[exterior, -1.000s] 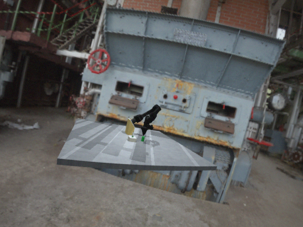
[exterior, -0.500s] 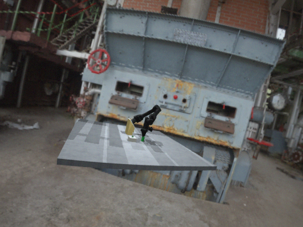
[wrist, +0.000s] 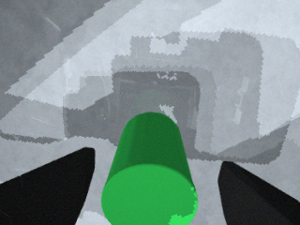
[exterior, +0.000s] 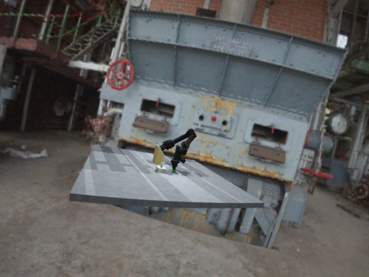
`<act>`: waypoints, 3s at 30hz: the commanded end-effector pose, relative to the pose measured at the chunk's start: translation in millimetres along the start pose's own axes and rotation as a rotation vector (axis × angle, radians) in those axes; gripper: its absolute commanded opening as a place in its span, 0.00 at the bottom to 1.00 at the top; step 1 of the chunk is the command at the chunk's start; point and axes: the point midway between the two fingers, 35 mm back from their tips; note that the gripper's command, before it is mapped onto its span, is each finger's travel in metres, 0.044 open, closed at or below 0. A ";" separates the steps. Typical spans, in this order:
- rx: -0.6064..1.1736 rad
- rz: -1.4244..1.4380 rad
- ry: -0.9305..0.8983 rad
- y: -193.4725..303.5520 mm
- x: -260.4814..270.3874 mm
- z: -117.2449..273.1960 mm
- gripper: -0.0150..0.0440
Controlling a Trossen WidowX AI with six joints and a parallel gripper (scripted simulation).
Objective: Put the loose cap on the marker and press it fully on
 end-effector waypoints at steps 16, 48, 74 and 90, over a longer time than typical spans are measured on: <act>-0.002 -0.011 -0.009 1.7 3.2 -13.9 0.48; 0.001 -0.017 0.003 3.3 -2.2 31.8 0.25; 0.017 -0.013 0.006 31.3 -35.2 66.7 0.25; 0.020 -0.013 0.006 72.6 -67.3 89.5 0.25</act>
Point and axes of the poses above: the point midway between the two fingers, 35 mm back from their tips, its own z axis back along the fingers, its own x axis across the jaws, y = z × x, and after that the axes turned 10 degrees about z, right-handed
